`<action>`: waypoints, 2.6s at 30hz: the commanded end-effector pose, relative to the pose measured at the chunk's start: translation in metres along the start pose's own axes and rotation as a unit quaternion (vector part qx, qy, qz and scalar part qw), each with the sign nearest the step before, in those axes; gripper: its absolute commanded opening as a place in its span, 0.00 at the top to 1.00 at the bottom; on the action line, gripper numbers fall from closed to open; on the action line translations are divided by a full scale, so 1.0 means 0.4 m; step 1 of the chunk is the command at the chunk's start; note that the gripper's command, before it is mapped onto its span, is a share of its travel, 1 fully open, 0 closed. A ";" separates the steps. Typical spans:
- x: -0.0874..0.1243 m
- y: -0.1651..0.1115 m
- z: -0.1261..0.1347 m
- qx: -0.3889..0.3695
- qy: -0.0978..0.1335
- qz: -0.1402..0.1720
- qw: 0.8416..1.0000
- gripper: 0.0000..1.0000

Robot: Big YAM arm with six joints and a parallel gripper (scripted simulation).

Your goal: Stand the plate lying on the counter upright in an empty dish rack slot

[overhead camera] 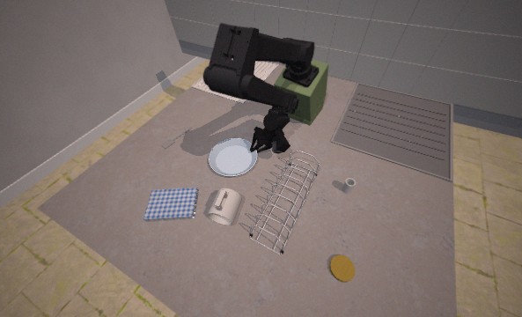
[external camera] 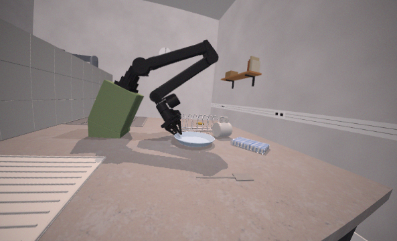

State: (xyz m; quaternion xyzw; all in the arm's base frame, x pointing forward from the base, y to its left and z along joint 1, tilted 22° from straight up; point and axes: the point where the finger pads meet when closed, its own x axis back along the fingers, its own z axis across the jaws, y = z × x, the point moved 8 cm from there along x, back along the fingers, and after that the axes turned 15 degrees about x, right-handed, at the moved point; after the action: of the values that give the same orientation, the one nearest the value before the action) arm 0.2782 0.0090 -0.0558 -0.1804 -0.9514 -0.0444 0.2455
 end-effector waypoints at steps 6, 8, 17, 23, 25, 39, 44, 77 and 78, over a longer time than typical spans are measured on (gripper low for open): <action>-0.007 -0.005 0.012 0.007 0.008 0.004 1.000 0.74; -0.007 -0.005 0.012 0.007 0.008 0.004 1.000 0.74; -0.007 -0.005 0.012 0.007 0.008 0.004 1.000 0.74; -0.007 -0.005 0.012 0.007 0.008 0.004 1.000 0.74; -0.007 -0.005 0.012 0.007 0.008 0.004 1.000 0.74; -0.007 -0.005 0.010 0.005 0.006 0.004 1.000 1.00; -0.007 -0.005 0.010 0.005 0.006 0.004 1.000 1.00; -0.007 -0.005 0.010 0.005 0.006 0.004 1.000 1.00; -0.007 -0.005 0.010 0.005 0.006 0.004 1.000 1.00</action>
State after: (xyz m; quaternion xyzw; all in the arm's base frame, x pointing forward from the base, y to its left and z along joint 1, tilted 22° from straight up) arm 0.2784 0.0091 -0.0558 -0.1801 -0.9515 -0.0441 0.2455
